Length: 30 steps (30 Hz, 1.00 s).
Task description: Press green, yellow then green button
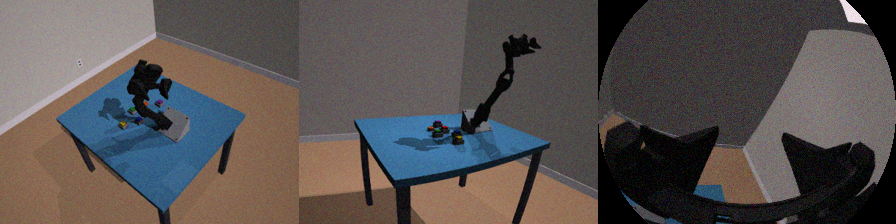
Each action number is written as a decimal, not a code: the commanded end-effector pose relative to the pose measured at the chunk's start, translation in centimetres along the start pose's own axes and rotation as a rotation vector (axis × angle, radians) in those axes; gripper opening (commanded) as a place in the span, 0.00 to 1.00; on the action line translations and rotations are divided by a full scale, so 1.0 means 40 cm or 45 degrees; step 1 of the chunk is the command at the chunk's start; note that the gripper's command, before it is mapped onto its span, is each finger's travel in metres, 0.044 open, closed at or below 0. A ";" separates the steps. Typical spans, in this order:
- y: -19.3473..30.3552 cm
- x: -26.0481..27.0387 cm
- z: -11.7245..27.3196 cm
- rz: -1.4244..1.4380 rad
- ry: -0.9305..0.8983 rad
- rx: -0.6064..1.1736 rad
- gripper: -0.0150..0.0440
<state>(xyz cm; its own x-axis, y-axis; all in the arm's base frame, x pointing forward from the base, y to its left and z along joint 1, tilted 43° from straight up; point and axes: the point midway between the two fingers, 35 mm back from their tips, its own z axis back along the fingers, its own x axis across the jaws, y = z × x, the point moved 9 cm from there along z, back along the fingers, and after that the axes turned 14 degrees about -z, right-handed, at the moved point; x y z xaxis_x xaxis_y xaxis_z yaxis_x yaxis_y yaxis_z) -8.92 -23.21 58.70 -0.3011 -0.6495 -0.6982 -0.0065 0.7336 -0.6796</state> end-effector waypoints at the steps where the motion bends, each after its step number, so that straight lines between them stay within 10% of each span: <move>1: -0.006 0.003 0.006 0.006 0.003 -0.018 0.93; 30: -0.153 0.288 0.706 0.168 -0.584 -1.794 0.93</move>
<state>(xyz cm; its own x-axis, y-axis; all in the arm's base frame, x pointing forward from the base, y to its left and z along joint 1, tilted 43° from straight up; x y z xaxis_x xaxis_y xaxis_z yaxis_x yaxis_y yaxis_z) 11.12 -39.80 51.33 -0.1079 -0.4626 -0.8800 -0.9311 0.3572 -0.0736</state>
